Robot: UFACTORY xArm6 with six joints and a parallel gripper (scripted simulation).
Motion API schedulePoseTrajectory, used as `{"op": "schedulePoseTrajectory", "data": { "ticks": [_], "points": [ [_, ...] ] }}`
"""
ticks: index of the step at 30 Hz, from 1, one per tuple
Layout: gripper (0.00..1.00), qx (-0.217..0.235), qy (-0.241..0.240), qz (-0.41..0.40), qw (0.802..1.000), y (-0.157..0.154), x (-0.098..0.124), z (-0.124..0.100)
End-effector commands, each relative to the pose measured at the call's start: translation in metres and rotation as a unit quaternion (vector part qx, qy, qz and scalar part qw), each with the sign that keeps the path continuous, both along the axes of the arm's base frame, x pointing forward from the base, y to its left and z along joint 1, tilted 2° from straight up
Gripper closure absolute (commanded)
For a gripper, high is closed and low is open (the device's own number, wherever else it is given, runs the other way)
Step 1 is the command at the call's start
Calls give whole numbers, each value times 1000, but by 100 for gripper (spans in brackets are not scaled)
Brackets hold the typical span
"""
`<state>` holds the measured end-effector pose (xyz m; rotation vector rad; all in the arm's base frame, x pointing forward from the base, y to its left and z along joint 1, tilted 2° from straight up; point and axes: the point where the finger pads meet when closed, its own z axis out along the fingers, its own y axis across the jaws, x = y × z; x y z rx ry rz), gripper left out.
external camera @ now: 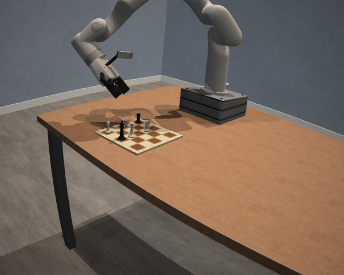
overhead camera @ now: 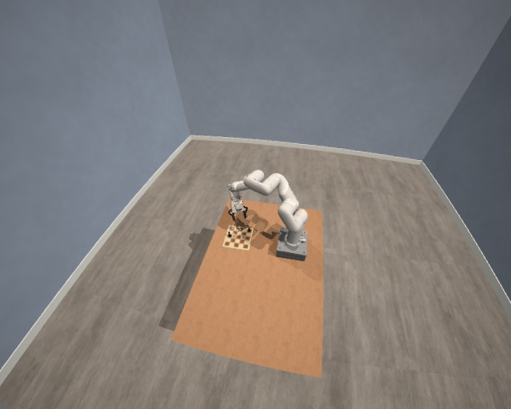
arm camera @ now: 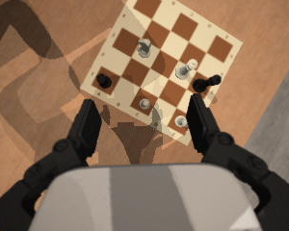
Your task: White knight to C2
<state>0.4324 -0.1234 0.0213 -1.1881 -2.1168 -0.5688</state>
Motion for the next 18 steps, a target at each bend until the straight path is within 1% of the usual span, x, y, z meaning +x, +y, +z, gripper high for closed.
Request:
{"op": "schedulePoseTrajectory", "data": {
  "ticks": [1, 4, 6, 9, 10, 11, 12, 14, 15, 16, 17, 18],
  "points": [
    [0, -65, -51, 57, 995, 14, -5, 2],
    [0, -65, -51, 57, 995, 14, -5, 2],
    [0, -119, -103, 144, 977, 31, -12, 7],
    [0, -119, -103, 144, 977, 31, -12, 7],
    [0, -141, -129, 187, 964, 39, -16, 10],
    [0, -141, -129, 187, 964, 39, -16, 10],
    [0, -160, -155, 228, 948, 47, -19, 13],
    [0, -160, -155, 228, 948, 47, -19, 13],
    [0, -176, -180, 266, 931, 55, -22, 17],
    [0, -176, -180, 266, 931, 55, -22, 17],
    [0, -188, -203, 301, 913, 63, -25, 20],
    [0, -188, -203, 301, 913, 63, -25, 20]
  ]
}}
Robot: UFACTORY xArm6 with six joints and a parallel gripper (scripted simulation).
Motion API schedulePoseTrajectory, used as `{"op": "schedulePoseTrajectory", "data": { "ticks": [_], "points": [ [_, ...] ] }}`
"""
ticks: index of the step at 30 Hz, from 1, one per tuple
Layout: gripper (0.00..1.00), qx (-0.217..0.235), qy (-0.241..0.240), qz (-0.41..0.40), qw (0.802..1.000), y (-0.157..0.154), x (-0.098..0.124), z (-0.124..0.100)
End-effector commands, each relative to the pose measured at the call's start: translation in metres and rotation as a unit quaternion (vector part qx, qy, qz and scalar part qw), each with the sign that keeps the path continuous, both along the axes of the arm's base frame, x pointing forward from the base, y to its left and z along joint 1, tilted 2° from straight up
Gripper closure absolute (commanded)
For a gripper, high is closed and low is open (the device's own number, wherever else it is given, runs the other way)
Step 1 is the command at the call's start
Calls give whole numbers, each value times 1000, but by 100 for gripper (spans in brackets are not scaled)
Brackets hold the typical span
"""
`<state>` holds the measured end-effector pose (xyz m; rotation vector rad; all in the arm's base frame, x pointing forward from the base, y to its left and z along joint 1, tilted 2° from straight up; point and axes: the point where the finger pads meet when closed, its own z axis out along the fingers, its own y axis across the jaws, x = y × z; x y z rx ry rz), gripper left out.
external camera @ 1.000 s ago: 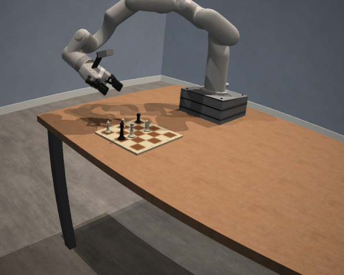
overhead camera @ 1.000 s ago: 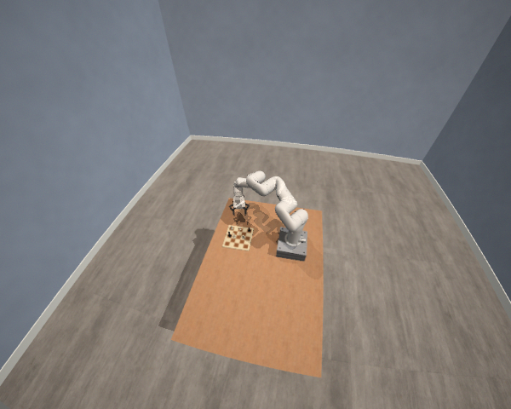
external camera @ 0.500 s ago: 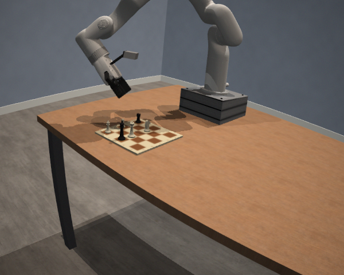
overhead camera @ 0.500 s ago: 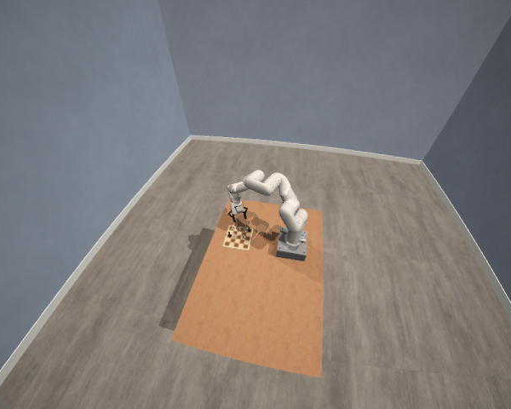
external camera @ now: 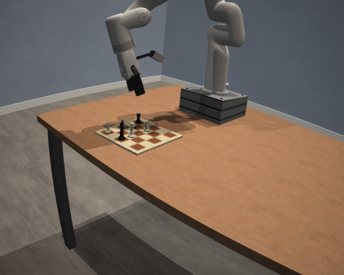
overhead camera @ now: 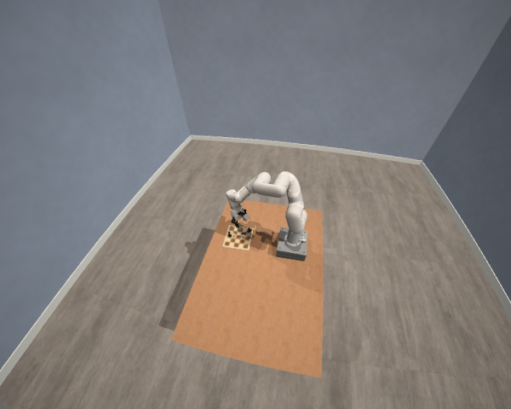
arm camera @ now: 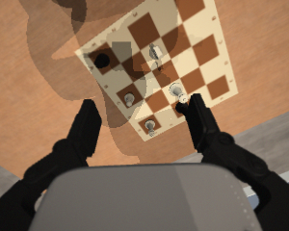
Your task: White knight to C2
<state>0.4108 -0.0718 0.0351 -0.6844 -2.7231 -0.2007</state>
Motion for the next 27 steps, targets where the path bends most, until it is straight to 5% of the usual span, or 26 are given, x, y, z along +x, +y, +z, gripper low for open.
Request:
{"op": "schedulePoseTrajectory", "data": {
  "ticks": [1, 10, 27],
  "points": [
    [0, -45, -73, 92, 992, 19, -6, 9],
    [0, -75, -138, 207, 966, 46, -15, 19],
    [0, -77, -141, 213, 964, 47, -16, 20]
  ]
}}
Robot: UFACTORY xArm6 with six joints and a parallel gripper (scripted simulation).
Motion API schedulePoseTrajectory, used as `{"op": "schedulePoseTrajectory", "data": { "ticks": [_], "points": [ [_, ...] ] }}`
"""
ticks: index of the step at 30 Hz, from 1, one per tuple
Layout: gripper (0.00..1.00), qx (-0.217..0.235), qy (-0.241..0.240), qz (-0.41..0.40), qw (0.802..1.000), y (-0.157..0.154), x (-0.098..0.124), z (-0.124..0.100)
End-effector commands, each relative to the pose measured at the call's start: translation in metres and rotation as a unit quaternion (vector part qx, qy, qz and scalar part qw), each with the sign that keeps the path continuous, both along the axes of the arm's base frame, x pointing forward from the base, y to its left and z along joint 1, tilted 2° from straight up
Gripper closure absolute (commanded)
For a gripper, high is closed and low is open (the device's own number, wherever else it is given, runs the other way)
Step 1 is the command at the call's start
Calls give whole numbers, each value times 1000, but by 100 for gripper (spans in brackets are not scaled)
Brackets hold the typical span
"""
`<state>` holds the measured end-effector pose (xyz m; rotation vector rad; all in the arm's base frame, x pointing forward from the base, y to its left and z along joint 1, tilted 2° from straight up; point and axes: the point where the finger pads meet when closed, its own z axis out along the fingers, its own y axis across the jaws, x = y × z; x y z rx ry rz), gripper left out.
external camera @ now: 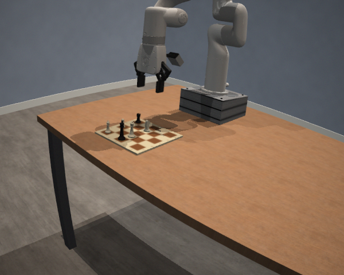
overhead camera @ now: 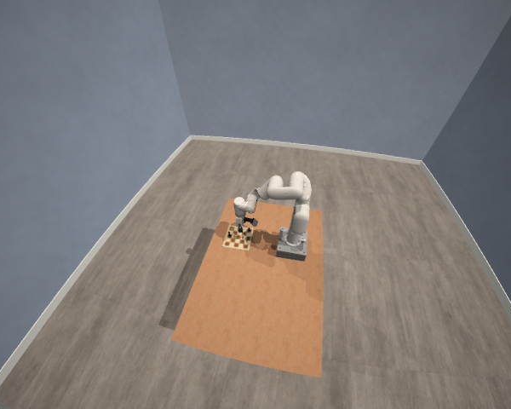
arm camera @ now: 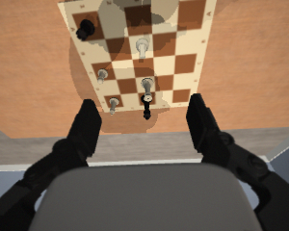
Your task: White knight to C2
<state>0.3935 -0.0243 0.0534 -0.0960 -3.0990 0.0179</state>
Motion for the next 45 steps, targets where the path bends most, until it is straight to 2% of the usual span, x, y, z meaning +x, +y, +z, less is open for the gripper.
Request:
{"op": "schedulePoseTrajectory", "data": {
  "ticks": [1, 3, 8, 12, 13, 45],
  "points": [
    [0, 0, -2, 0, 1000, 0, 1, 1],
    [0, 0, -2, 0, 1000, 0, 1, -2],
    [0, 0, -2, 0, 1000, 0, 0, -38],
    [0, 0, -2, 0, 1000, 0, 0, -41],
    [63, 0, -2, 0, 1000, 0, 0, -41],
    [63, 0, -2, 0, 1000, 0, 0, -41]
  ]
}}
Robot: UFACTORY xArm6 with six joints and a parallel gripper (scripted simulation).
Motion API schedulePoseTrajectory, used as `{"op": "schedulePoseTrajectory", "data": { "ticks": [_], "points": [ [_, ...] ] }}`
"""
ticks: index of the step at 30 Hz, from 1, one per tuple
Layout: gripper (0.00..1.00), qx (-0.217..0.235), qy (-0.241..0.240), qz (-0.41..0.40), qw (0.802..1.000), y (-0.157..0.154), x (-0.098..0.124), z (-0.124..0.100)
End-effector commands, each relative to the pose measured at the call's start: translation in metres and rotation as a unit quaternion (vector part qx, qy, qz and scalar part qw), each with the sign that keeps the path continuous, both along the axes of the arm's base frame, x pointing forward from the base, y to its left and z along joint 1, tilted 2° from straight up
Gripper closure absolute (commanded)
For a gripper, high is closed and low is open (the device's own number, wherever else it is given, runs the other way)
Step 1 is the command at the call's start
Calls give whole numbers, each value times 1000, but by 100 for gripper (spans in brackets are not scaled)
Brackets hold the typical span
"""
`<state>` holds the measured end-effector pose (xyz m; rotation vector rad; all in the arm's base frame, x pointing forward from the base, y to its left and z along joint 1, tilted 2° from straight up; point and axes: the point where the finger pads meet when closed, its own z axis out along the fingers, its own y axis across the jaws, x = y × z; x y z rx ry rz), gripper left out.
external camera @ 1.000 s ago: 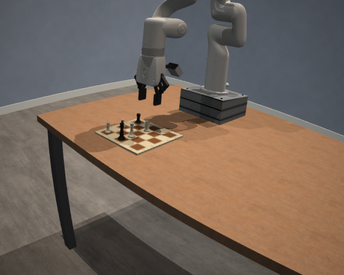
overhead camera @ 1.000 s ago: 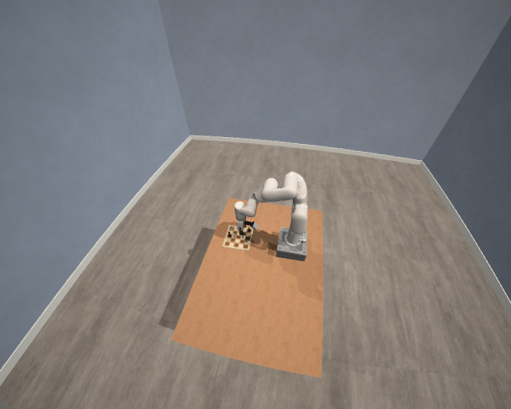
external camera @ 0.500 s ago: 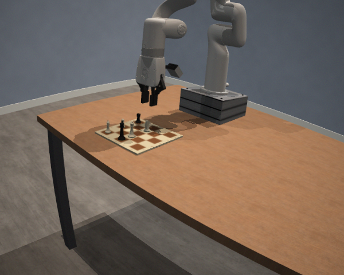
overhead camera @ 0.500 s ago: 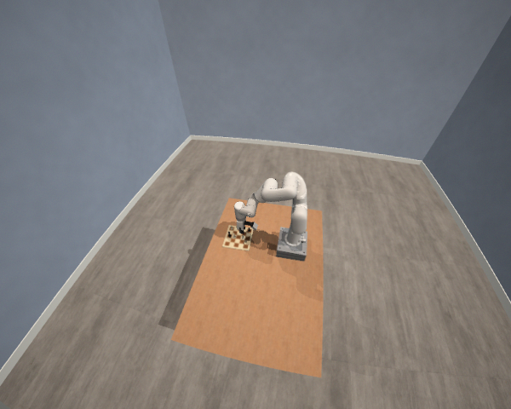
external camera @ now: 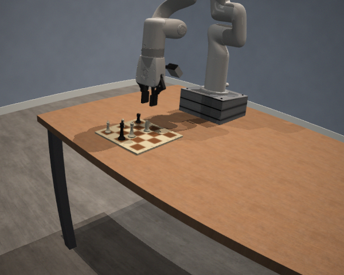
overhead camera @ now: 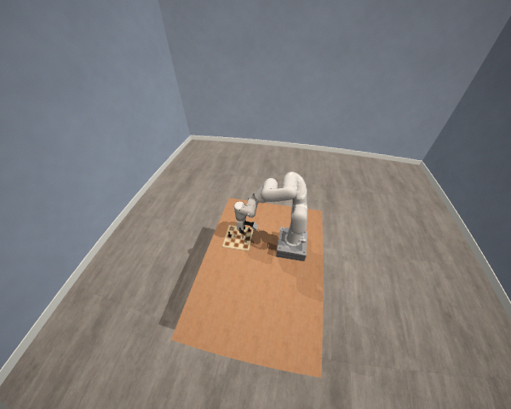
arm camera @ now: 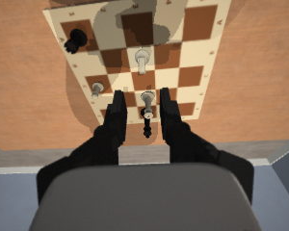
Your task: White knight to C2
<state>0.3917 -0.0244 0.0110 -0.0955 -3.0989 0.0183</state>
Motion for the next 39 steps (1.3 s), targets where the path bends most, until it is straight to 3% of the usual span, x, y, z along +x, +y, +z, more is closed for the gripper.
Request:
{"op": "schedulePoseTrajectory", "data": {
  "ticks": [1, 17, 39],
  "points": [
    [63, 0, -2, 0, 1000, 0, 2, 1],
    [63, 0, -2, 0, 1000, 0, 1, -4],
    [63, 0, -2, 0, 1000, 0, 0, -32]
  ]
}}
